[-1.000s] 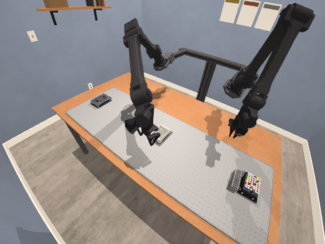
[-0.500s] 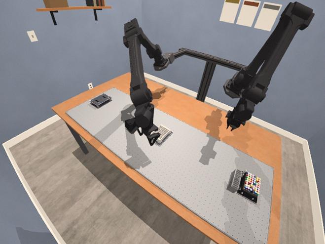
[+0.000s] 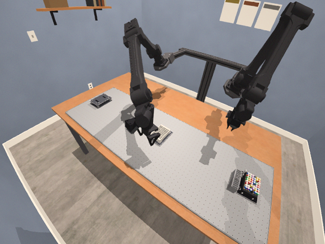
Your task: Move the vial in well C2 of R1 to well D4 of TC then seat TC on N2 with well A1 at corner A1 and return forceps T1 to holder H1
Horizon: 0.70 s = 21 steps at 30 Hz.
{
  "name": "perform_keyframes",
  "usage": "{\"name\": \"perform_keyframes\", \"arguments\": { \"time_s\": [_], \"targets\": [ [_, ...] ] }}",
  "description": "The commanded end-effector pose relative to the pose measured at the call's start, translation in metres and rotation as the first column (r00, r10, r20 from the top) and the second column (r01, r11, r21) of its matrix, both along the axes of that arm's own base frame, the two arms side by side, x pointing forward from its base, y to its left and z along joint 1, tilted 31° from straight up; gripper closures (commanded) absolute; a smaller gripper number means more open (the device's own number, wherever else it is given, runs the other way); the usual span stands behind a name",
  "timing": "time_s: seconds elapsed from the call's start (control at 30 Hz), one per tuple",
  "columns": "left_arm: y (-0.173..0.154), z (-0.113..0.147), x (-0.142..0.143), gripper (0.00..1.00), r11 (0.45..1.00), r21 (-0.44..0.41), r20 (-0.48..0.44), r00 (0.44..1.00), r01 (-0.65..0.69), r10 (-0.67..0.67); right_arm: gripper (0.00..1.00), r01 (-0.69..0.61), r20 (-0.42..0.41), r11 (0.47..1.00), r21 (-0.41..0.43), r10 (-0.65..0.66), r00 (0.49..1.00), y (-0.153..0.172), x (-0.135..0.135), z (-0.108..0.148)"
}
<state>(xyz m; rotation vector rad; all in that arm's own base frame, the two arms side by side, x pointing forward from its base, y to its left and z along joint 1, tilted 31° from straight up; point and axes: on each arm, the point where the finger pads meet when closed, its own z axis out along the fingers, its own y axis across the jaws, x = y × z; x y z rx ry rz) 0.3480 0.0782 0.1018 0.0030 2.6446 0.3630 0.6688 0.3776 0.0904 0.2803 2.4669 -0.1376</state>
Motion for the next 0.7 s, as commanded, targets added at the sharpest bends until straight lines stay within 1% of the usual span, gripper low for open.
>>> {"name": "perform_keyframes", "arguments": {
  "time_s": [0.0, 0.03, 0.13, 0.27, 0.33, 0.37, 0.4, 0.47, 0.5, 0.67],
  "targets": [
    [0.001, 0.007, 0.006, 0.76, 1.0, 0.002, 0.017, 1.0, -0.001, 0.001, 0.0, -0.005, 0.029, 1.0, 0.021, 0.004, 1.0, 0.008, 0.005, 0.018],
    [0.001, 0.007, 0.006, 0.76, 1.0, 0.002, 0.017, 1.0, -0.001, 0.001, 0.0, -0.005, 0.009, 1.0, -0.003, 0.005, 1.0, -0.014, 0.004, 0.025],
    [0.001, 0.007, 0.006, 0.76, 1.0, 0.002, 0.017, 1.0, -0.001, 0.001, 0.0, -0.006, 0.03, 1.0, 0.012, 0.006, 1.0, -0.021, 0.008, 0.033],
    [0.001, 0.007, 0.006, 0.76, 1.0, 0.002, 0.017, 1.0, -0.001, 0.001, 0.0, -0.006, 0.03, 1.0, 0.011, 0.006, 1.0, -0.035, 0.007, 0.041],
    [0.001, 0.007, 0.006, 0.76, 1.0, 0.002, 0.017, 1.0, -0.001, 0.001, 0.0, -0.006, 0.03, 1.0, 0.011, 0.006, 1.0, -0.035, 0.007, 0.041],
    [0.001, 0.007, 0.006, 0.76, 1.0, 0.002, 0.017, 1.0, -0.001, 0.001, 0.0, -0.02, 0.038, 1.0, 0.016, 0.02, 0.999, -0.028, 0.004, 0.047],
    [0.001, 0.007, 0.006, 0.76, 1.0, 0.002, 0.017, 1.0, -0.001, 0.001, 0.0, -0.032, 0.035, 0.999, 0.007, 0.031, 0.999, -0.025, 0.007, 0.065],
    [0.001, 0.007, 0.006, 0.76, 1.0, 0.002, 0.017, 1.0, -0.001, 0.001, 0.0, -0.02, -0.009, 1.0, -0.021, 0.02, 1.0, -0.048, -0.002, 0.043],
    [0.001, 0.007, 0.006, 0.76, 1.0, 0.002, 0.017, 1.0, -0.001, 0.001, 0.0, -0.012, 0.01, 1.0, -0.009, 0.012, 1.0, -0.055, 0.004, 0.046],
    [0.001, 0.007, 0.006, 0.76, 1.0, 0.002, 0.017, 1.0, -0.001, 0.001, 0.0, -0.012, 0.014, 1.0, -0.008, 0.013, 1.0, -0.073, 0.003, 0.052]
  ]
}}
